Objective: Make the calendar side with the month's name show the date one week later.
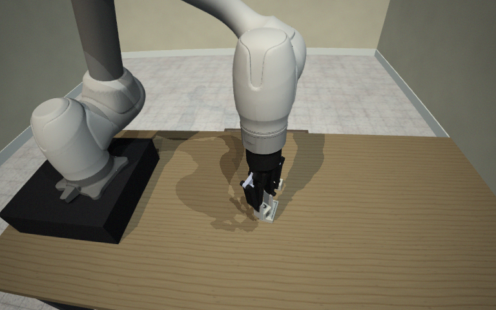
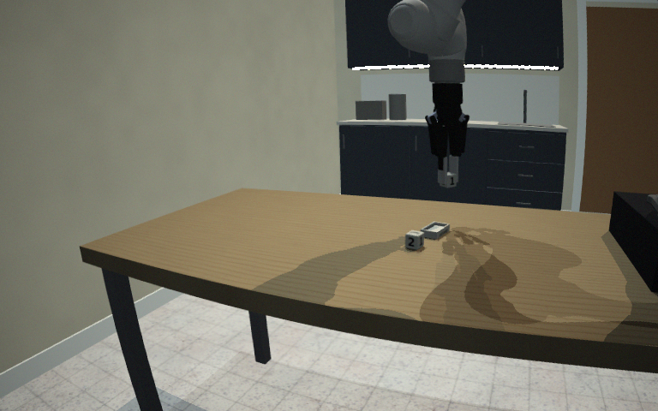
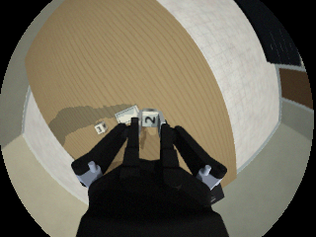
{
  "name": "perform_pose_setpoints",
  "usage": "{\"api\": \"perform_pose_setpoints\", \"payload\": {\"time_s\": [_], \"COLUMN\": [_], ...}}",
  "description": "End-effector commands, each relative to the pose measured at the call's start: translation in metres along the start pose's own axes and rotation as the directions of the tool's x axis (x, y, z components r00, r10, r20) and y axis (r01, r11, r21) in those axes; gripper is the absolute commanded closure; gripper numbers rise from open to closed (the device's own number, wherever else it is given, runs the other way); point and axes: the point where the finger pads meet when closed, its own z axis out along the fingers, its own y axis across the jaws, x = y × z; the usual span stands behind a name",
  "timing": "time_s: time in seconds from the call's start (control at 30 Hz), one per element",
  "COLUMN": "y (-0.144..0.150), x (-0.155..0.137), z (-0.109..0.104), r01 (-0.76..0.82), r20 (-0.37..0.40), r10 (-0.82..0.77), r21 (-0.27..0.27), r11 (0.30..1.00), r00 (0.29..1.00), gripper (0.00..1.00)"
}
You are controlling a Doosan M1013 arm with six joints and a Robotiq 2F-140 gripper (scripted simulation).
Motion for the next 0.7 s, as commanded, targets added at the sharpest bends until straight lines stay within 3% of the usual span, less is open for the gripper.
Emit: {"api": "perform_pose_setpoints", "payload": {"time_s": [0.0,0.07,0.27,0.67], "y": [0.005,0.016,0.03,0.032], "x": [0.002,0.006,0.011,0.012], "z": [0.0,0.001,0.003,0.003], "r01": [0.08,0.214,0.398,0.421], "r20": [0.008,0.005,0.002,0.002], "r10": [-0.081,-0.215,-0.398,-0.421], "r21": [0.016,0.016,0.017,0.017], "r11": [0.997,0.977,0.917,0.907], "r00": [0.997,0.977,0.917,0.907], "gripper": [0.75,0.75,0.75,0.75]}}
